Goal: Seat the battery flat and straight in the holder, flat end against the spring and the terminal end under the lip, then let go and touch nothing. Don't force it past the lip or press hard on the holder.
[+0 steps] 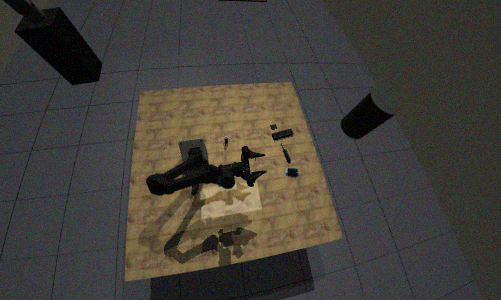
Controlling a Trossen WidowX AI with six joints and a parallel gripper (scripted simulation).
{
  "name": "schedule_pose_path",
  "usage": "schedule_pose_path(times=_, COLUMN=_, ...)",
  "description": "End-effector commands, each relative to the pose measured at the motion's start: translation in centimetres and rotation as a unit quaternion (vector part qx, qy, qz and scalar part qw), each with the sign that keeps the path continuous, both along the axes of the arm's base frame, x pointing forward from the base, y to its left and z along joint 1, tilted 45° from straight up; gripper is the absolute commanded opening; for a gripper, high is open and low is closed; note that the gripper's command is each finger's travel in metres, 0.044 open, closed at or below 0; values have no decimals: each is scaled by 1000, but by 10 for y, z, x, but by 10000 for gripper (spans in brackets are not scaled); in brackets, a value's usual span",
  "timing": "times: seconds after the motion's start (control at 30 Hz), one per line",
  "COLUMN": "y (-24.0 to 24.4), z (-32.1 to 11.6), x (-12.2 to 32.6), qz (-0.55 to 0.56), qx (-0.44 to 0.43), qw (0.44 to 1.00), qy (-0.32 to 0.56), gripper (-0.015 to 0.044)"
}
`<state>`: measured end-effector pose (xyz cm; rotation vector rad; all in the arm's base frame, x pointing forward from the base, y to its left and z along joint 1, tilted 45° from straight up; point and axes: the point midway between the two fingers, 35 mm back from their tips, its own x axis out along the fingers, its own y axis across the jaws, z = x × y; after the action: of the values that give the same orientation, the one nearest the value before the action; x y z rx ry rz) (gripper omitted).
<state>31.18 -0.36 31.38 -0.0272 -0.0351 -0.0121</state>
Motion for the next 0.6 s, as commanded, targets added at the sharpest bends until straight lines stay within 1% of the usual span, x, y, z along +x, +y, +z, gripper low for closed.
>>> schedule_pose_path(times=0.0, y=1, z=-3, x=2, qz=0, qx=0, qw=1000, qy=6, gripper=374)
schedule_pose_path(times=0.07, y=6, z=-26, x=14, qz=1, qx=2, qw=998, qy=58, gripper=321)
schedule_pose_path(times=0.23, y=31, z=-116, x=39, qz=1, qx=-18, qw=968, qy=251, gripper=190)
schedule_pose_path(times=0.33, y=46, z=-168, x=39, qz=-2, qx=-51, qw=932, qy=359, gripper=111)
schedule_pose_path(times=0.47, y=61, z=-232, x=23, qz=-8, qx=-116, qw=865, qy=488, gripper=6)
schedule_pose_path(times=0.57, y=69, z=-271, x=3, qz=-14, qx=-179, qw=802, qy=569, gripper=0)
